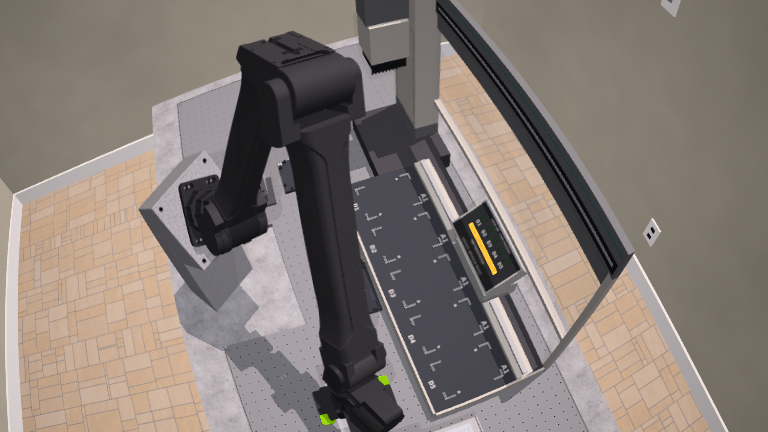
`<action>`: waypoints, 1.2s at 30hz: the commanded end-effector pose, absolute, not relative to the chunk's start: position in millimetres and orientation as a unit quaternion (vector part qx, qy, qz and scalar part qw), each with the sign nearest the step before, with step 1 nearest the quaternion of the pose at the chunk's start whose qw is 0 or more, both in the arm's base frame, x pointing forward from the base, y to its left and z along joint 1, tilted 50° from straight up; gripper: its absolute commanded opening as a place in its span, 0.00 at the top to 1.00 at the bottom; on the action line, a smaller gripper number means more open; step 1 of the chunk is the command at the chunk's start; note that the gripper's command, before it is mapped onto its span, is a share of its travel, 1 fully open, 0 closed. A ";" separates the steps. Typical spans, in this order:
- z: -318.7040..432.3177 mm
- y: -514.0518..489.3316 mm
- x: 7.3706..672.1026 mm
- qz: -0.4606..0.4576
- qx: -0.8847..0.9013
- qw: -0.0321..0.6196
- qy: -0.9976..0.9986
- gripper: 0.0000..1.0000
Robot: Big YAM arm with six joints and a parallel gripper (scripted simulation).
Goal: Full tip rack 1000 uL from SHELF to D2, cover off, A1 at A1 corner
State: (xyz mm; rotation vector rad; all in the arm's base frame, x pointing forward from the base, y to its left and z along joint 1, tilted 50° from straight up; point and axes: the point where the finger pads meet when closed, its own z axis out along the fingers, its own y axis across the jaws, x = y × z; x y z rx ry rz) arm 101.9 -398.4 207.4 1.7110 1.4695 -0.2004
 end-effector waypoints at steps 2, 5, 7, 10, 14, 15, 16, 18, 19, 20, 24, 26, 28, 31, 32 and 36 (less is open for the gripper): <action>193.1 -402.3 79.5 -0.092 0.680 0.419 0.594 1.00; 188.5 -403.0 70.4 -0.092 0.680 0.419 0.594 1.00; 186.3 -403.3 65.8 -0.092 0.680 0.419 0.594 1.00; 179.5 -404.3 52.2 -0.092 0.680 0.419 0.594 1.00; 170.5 -405.6 34.0 -0.092 0.681 0.419 0.594 1.00; 168.2 -405.9 29.5 -0.092 0.681 0.419 0.594 1.00; 165.9 -406.2 24.9 -0.092 0.681 0.419 0.594 1.00; 161.4 -406.8 15.8 -0.092 0.681 0.418 0.594 1.00; 159.2 -407.2 11.3 -0.092 0.681 0.418 0.594 1.00; 156.9 -407.5 6.7 -0.092 0.681 0.418 0.594 1.00; 151.8 -407.5 -2.3 -0.091 0.682 0.417 0.594 1.00; 149.1 -409.6 -11.7 -0.093 0.681 0.419 0.594 1.00; 148.1 -412.8 -21.6 -0.096 0.679 0.421 0.594 1.00; 148.6 -418.9 -37.1 -0.102 0.676 0.424 0.594 1.00; 146.3 -419.4 -41.8 -0.102 0.676 0.424 0.594 1.00; 139.2 -419.5 -54.3 -0.101 0.677 0.422 0.594 1.00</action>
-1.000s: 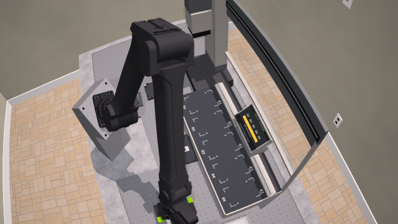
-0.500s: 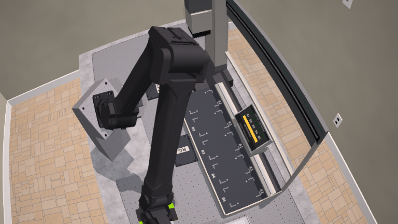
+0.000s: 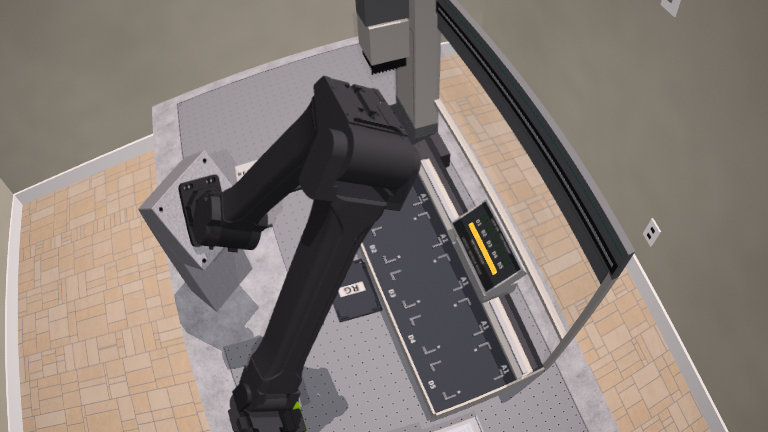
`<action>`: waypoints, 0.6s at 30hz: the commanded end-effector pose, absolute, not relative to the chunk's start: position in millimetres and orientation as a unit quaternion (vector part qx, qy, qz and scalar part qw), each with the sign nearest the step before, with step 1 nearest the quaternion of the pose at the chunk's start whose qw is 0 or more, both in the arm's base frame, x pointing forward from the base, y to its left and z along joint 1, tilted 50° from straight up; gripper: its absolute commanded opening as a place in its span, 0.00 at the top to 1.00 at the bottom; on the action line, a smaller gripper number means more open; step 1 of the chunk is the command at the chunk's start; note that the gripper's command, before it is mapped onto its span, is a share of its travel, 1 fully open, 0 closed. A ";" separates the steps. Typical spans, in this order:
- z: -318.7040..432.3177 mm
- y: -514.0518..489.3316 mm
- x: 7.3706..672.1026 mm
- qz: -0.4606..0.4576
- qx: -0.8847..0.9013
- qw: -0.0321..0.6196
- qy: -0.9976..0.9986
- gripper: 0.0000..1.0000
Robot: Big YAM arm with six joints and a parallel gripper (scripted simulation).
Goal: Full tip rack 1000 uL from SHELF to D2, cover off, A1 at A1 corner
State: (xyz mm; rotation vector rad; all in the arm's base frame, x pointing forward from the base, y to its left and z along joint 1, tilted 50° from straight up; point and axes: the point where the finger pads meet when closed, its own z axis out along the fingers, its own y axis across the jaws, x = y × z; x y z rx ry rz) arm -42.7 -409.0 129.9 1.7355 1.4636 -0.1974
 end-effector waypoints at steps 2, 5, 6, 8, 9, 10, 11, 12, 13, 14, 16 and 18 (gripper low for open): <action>143.2 -425.6 -43.7 -0.088 0.673 0.419 0.603 1.00; 157.8 -428.9 -44.8 -0.100 0.667 0.425 0.604 1.00; 150.1 -433.2 -46.2 -0.089 0.673 0.419 0.603 1.00; 156.5 -439.9 -55.8 -0.092 0.677 0.419 0.598 1.00; 159.9 -443.8 -56.6 -0.092 0.677 0.419 0.598 1.00; 163.2 -447.6 -57.2 -0.091 0.678 0.419 0.597 1.00; 166.5 -451.4 -57.9 -0.091 0.678 0.419 0.597 1.00; 169.8 -455.3 -58.6 -0.091 0.678 0.419 0.597 1.00; 173.2 -459.1 -59.3 -0.090 0.678 0.419 0.597 1.00; 176.5 -462.9 -60.0 -0.090 0.678 0.419 0.597 1.00; 183.1 -470.6 -61.3 -0.089 0.678 0.420 0.597 1.00; 189.8 -478.2 -62.6 -0.089 0.677 0.420 0.597 1.00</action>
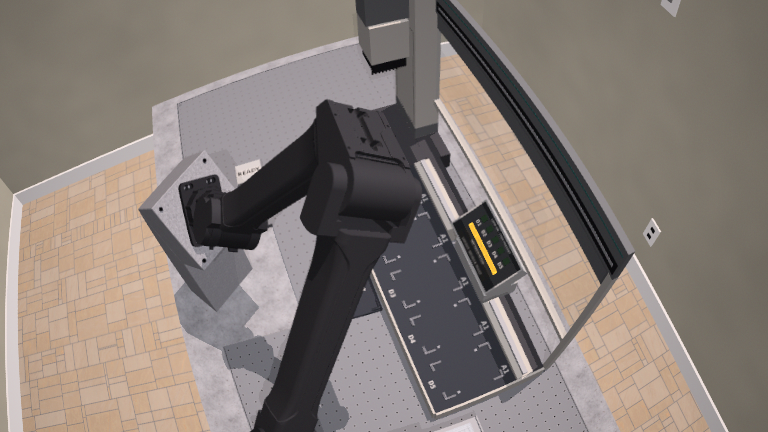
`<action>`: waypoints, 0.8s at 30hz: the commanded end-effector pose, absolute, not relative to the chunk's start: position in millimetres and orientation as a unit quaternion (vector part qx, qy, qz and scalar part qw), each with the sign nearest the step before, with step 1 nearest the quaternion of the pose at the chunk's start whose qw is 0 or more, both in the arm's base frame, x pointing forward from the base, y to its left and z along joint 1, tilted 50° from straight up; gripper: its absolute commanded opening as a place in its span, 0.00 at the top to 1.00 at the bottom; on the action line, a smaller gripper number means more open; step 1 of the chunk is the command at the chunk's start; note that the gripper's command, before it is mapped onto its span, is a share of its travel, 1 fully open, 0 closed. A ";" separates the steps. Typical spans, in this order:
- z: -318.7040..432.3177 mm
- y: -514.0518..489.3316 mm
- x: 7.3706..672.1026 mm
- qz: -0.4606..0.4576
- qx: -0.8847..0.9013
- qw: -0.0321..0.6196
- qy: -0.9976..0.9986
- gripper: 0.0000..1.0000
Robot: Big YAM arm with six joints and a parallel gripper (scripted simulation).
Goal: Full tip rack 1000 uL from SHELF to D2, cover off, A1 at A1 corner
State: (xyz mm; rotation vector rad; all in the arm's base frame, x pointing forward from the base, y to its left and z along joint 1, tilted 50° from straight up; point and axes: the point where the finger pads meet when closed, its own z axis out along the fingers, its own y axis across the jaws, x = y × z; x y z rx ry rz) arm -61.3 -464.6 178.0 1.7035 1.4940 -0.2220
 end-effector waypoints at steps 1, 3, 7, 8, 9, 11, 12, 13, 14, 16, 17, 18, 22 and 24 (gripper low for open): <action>193.2 -482.0 -63.3 -0.089 0.677 0.420 0.597 1.00; 193.2 -482.0 -63.3 -0.089 0.677 0.420 0.597 1.00; 206.6 -497.0 -67.7 -0.088 0.678 0.421 0.596 1.00; 209.9 -500.7 -69.1 -0.088 0.678 0.421 0.596 1.00; 213.2 -504.3 -71.0 -0.089 0.678 0.421 0.596 1.00; 219.9 -511.7 -74.2 -0.090 0.678 0.421 0.595 1.00; 223.3 -515.4 -74.9 -0.090 0.678 0.421 0.596 1.00; 226.6 -519.2 -75.6 -0.089 0.678 0.421 0.596 1.00; 230.0 -523.0 -76.4 -0.089 0.677 0.421 0.596 1.00; 232.9 -526.1 -78.0 -0.090 0.677 0.421 0.596 1.00; 232.9 -526.0 -78.6 -0.090 0.678 0.421 0.596 1.00; 230.4 -520.6 -76.8 -0.088 0.679 0.420 0.596 1.00; 224.8 -516.3 -75.5 -0.087 0.679 0.420 0.596 1.00; 226.9 -516.4 -75.5 -0.090 0.678 0.421 0.596 1.00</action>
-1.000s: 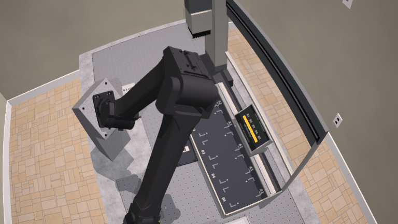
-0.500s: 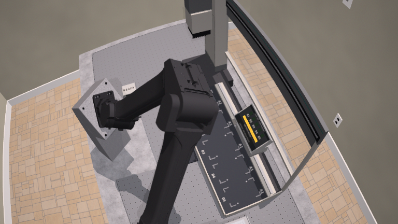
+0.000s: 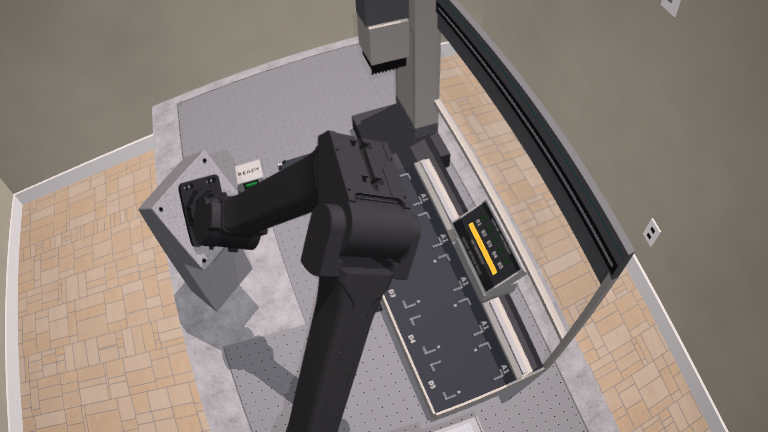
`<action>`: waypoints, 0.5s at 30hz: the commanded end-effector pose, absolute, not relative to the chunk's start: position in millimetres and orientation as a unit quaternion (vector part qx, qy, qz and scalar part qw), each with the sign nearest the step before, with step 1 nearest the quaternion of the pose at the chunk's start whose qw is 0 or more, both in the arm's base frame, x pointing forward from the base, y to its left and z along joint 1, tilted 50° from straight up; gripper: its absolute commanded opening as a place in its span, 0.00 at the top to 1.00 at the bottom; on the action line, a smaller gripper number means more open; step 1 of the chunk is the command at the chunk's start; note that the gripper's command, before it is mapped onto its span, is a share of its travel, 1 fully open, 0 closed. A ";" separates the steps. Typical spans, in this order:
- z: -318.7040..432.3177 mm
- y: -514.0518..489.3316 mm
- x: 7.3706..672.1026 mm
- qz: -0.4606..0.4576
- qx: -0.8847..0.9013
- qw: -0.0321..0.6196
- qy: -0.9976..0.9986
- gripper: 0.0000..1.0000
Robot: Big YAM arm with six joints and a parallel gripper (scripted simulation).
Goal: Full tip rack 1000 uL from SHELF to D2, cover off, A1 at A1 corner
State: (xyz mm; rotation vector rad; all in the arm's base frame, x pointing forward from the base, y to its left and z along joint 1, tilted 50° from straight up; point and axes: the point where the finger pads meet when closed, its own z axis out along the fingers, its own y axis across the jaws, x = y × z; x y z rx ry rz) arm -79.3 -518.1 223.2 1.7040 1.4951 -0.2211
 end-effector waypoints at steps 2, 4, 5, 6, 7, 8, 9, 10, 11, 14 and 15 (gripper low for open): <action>228.7 -516.1 -75.4 -0.092 0.676 0.423 0.596 1.00; 230.6 -515.9 -75.3 -0.095 0.675 0.424 0.596 1.00; 231.5 -515.8 -75.3 -0.096 0.674 0.425 0.596 1.00; 232.4 -515.7 -75.2 -0.097 0.674 0.425 0.596 1.00; 231.4 -515.4 -75.1 -0.096 0.675 0.425 0.596 1.00; 230.2 -515.4 -75.1 -0.095 0.675 0.424 0.596 1.00; 229.4 -515.6 -75.2 -0.095 0.675 0.424 0.596 1.00; 229.5 -515.7 -75.1 -0.095 0.675 0.424 0.596 1.00; 229.9 -515.5 -75.0 -0.095 0.675 0.424 0.596 1.00; 229.8 -515.0 -74.6 -0.094 0.675 0.424 0.596 1.00; 230.2 -514.9 -74.5 -0.095 0.675 0.424 0.596 1.00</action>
